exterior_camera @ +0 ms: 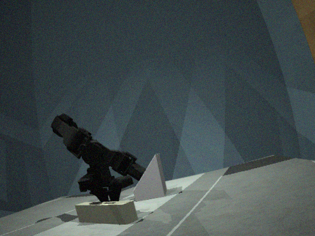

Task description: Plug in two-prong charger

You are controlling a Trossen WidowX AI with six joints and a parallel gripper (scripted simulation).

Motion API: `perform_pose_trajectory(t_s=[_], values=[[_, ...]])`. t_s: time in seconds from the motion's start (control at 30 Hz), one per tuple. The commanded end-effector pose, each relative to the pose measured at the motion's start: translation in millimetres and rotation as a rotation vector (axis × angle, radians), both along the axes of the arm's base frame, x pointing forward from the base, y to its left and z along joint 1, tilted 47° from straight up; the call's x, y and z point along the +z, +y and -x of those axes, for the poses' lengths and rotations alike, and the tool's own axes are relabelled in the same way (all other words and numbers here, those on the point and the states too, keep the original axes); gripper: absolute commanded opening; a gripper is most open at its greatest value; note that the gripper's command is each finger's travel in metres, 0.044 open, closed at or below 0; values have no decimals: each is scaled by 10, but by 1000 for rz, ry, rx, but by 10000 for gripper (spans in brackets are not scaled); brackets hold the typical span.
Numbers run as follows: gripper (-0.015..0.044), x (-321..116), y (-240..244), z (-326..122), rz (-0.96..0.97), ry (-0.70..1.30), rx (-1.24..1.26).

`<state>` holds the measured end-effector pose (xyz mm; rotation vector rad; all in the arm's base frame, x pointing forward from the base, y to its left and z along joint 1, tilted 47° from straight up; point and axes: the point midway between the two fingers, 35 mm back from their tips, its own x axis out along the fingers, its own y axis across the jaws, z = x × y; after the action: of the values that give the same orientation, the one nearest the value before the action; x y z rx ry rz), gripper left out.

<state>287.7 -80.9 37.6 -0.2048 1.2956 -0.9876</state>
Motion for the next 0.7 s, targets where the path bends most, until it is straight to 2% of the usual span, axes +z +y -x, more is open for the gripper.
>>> perform_pose_trajectory(t_s=[0.0,0.67], values=[[0,15,-6,-21,4,0,4],[0,22,-11,-35,4,0,4]])
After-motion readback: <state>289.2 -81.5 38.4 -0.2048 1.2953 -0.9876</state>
